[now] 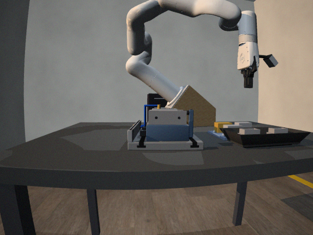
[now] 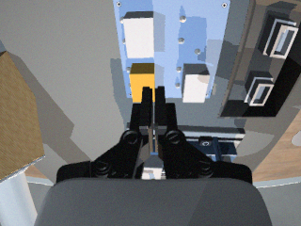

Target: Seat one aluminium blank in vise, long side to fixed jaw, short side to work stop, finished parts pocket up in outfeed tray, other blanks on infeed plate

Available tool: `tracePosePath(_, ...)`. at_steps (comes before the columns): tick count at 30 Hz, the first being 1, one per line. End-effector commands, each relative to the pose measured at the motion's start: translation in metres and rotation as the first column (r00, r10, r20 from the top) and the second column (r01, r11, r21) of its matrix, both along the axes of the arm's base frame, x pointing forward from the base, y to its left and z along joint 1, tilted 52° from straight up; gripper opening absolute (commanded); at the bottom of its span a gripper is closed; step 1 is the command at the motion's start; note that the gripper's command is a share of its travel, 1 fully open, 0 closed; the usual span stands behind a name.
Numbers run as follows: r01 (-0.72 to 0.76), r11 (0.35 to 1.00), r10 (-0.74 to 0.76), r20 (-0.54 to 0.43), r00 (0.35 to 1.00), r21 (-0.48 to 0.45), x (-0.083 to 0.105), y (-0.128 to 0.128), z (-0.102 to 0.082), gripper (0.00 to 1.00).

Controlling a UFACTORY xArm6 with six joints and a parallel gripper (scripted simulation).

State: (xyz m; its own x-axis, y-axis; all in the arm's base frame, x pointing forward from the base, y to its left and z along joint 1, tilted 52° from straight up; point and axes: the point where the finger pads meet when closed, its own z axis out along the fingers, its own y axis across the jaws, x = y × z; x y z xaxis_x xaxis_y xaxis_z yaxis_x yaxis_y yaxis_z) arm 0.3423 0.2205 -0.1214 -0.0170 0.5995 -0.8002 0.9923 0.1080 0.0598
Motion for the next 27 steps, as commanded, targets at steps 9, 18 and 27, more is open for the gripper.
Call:
tracePosePath(9,-0.011,1.000,0.010,0.013,1.000,0.022,-0.0233,-0.0070,0.0038,0.69)
tracePosePath(18,-0.011,1.000,0.010,0.013,1.000,0.022,-0.0233,-0.0070,0.0038,0.69)
tracePosePath(27,-0.011,1.000,0.010,0.013,1.000,0.022,-0.0233,-0.0070,0.0038,0.69)
